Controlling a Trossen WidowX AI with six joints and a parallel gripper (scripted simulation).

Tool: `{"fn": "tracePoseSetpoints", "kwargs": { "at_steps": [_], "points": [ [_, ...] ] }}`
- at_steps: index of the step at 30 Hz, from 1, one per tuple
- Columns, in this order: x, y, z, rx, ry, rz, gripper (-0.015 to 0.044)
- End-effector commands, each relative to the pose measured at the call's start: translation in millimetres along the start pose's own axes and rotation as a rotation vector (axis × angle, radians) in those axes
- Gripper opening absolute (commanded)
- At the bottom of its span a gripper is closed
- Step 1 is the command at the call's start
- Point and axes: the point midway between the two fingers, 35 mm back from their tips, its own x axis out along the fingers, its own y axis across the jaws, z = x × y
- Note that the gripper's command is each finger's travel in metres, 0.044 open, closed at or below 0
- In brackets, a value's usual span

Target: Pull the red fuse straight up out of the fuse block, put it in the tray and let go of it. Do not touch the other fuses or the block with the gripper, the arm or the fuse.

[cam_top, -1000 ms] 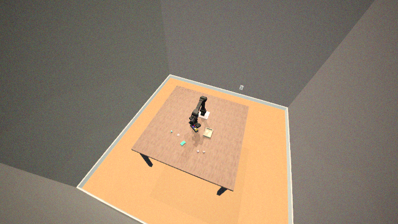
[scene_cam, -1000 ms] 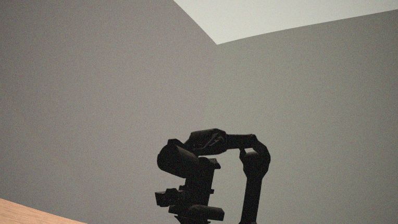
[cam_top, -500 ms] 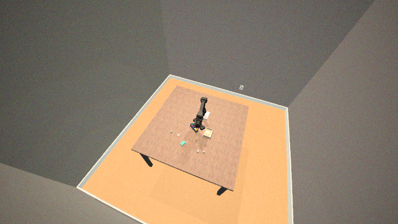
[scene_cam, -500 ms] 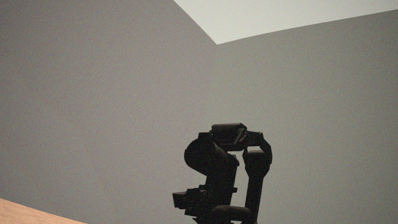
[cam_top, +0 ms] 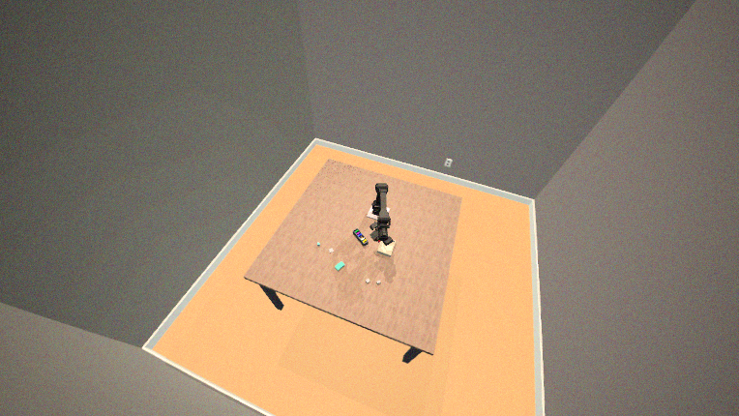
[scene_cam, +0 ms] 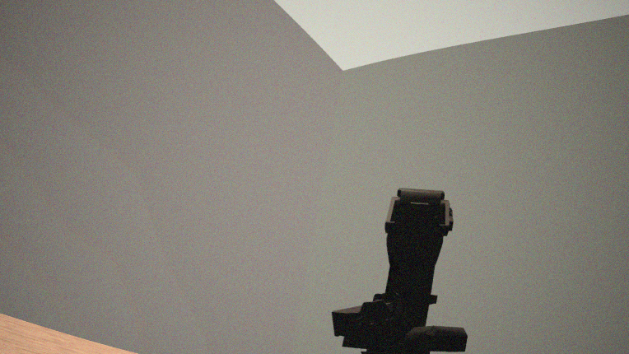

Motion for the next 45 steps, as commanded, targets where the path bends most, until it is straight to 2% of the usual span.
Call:
{"fn": "tracePoseSetpoints", "kwargs": {
  "at_steps": [1,7,39,45],
  "points": [
    [-1,20,-20,0.004,0.003,0.006,0.0000],
    [-1,37,-41,0.004,0.005,0.008,0.0000],
    [39,37,-41,0.004,0.005,0.008,0.0000],
    [35,38,-40,-0.001,0.003,0.007,0.0157]
  ]
}}
